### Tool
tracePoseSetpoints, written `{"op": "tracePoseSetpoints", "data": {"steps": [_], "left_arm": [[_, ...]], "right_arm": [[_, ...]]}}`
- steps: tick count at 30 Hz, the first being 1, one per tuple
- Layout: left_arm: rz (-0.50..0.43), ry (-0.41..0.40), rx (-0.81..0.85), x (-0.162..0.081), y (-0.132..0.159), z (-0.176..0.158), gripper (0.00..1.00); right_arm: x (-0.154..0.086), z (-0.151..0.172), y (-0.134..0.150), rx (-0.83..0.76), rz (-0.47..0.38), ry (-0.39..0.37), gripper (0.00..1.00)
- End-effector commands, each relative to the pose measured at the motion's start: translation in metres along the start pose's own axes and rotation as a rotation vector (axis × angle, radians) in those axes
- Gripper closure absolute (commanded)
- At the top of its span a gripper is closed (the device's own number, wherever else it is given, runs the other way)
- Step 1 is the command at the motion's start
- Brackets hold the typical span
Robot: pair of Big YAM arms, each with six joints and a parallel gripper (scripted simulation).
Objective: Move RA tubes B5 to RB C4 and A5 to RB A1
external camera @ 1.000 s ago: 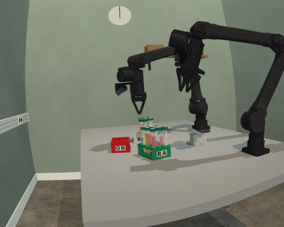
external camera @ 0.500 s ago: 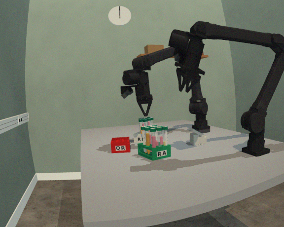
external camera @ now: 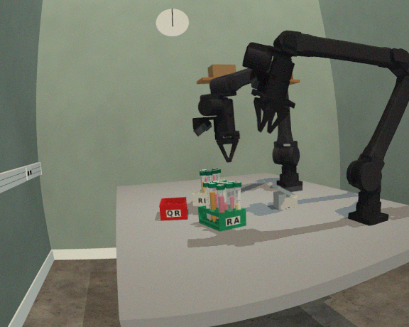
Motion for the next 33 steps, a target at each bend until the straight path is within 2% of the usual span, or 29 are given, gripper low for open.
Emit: {"op": "tracePoseSetpoints", "data": {"steps": [1, 16, 18, 19, 20, 33], "left_arm": [[-0.010, -0.034, 0.012, -0.012, -0.006, 0.007, 0.70], [-0.010, -0.034, 0.012, -0.012, -0.006, 0.007, 0.70], [-0.010, -0.034, 0.012, -0.012, -0.006, 0.007, 0.70], [-0.010, -0.034, 0.012, -0.012, -0.006, 0.007, 0.70], [-0.010, -0.034, 0.012, -0.012, -0.006, 0.007, 0.70], [-0.010, -0.034, 0.012, -0.012, -0.006, 0.007, 0.70]], "right_arm": [[-0.014, 0.005, 0.009, 0.016, -0.033, -0.038, 1.00], [-0.013, 0.001, 0.071, 0.016, -0.024, -0.032, 1.00], [-0.013, 0.001, 0.071, 0.016, -0.024, -0.032, 1.00], [-0.027, 0.010, 0.069, 0.016, -0.043, -0.066, 1.00], [-0.012, 0.001, 0.077, 0.016, -0.026, -0.036, 1.00], [-0.010, -0.003, 0.132, 0.016, -0.018, -0.027, 1.00]]}}
Point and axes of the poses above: on each arm, the point where the finger pads meet when closed, its own x axis out along the fingers, its own z axis across the jaws, y = z × x, the point moved 8 cm from there along -x, back along the fingers, and after that the axes turned 8 degrees about x, right-handed, at the moved point
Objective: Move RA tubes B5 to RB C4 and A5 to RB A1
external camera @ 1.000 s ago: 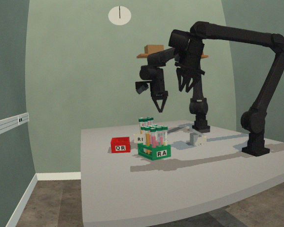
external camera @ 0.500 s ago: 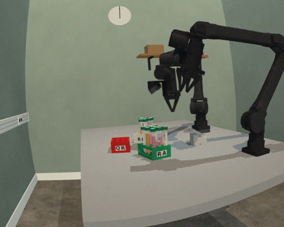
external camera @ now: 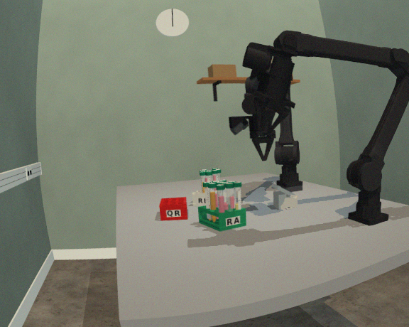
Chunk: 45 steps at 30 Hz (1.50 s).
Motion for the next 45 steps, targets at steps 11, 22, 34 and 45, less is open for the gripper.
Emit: {"op": "tracePoseSetpoints", "data": {"steps": [11, 22, 34, 45], "left_arm": [[-0.010, -0.034, 0.012, -0.012, -0.006, 0.007, 0.70], [-0.010, -0.034, 0.012, -0.012, -0.006, 0.007, 0.70], [-0.010, -0.034, 0.012, -0.012, -0.006, 0.007, 0.70], [-0.010, -0.034, 0.012, -0.012, -0.006, 0.007, 0.70]], "right_arm": [[-0.012, -0.002, 0.049, 0.022, -0.017, -0.035, 1.00], [-0.014, -0.002, 0.084, 0.022, -0.016, -0.039, 1.00], [0.022, 0.000, 0.081, 0.030, -0.011, -0.017, 1.00], [0.044, -0.001, 0.076, 0.023, -0.011, -0.017, 1.00]]}}
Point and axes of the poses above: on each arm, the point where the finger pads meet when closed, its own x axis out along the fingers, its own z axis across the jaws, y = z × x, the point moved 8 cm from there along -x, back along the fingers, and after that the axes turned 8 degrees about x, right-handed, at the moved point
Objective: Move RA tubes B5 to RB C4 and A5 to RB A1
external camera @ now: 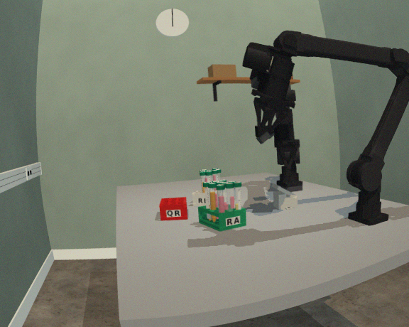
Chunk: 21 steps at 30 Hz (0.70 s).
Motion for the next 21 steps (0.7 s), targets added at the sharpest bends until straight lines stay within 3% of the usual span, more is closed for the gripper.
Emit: {"op": "tracePoseSetpoints", "data": {"steps": [1, 6, 9, 11, 21], "left_arm": [[-0.010, -0.034, 0.012, -0.012, -0.006, 0.007, 0.70], [-0.010, -0.034, 0.012, -0.012, -0.006, 0.007, 0.70], [-0.010, -0.034, 0.012, -0.012, -0.006, 0.007, 0.70], [-0.010, -0.034, 0.012, -0.012, -0.006, 0.007, 0.70], [-0.010, -0.034, 0.012, -0.012, -0.006, 0.007, 0.70]], "right_arm": [[0.011, 0.005, -0.008, 0.001, -0.004, -0.001, 1.00], [0.022, 0.005, -0.010, 0.001, -0.003, 0.000, 1.00], [0.012, 0.017, -0.012, 0.001, -0.011, -0.035, 1.00], [0.028, 0.005, -0.010, 0.001, -0.003, 0.000, 1.00], [0.050, 0.004, -0.011, 0.001, -0.003, 0.000, 1.00]]}}
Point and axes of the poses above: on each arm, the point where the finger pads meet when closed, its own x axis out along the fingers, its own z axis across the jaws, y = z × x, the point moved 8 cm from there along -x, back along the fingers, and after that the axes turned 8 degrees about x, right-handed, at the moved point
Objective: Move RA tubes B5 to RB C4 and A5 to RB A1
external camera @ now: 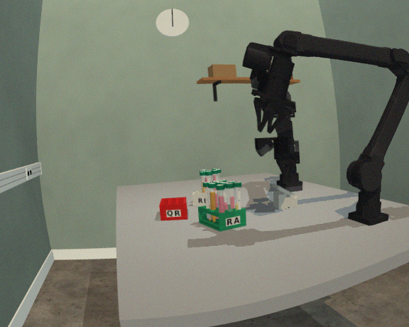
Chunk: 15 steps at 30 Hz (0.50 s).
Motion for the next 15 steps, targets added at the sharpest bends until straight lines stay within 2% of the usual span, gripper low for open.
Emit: {"op": "tracePoseSetpoints", "data": {"steps": [1, 4, 5, 7, 15], "left_arm": [[-0.010, -0.034, 0.012, -0.012, -0.006, 0.007, 0.70], [-0.010, -0.034, 0.012, -0.012, -0.006, 0.007, 0.70], [-0.010, -0.034, 0.012, -0.012, -0.006, 0.007, 0.70], [-0.010, -0.034, 0.012, -0.012, -0.006, 0.007, 0.70], [-0.010, -0.034, 0.012, -0.012, -0.006, 0.007, 0.70]], "right_arm": [[0.011, 0.003, -0.007, 0.003, -0.004, -0.001, 1.00], [0.013, 0.003, -0.007, 0.004, -0.004, -0.001, 1.00], [0.000, 0.019, -0.011, 0.005, -0.013, -0.044, 1.00], [0.017, 0.005, -0.008, 0.004, -0.005, -0.006, 1.00], [0.023, 0.002, -0.007, 0.005, -0.004, -0.001, 1.00]]}}
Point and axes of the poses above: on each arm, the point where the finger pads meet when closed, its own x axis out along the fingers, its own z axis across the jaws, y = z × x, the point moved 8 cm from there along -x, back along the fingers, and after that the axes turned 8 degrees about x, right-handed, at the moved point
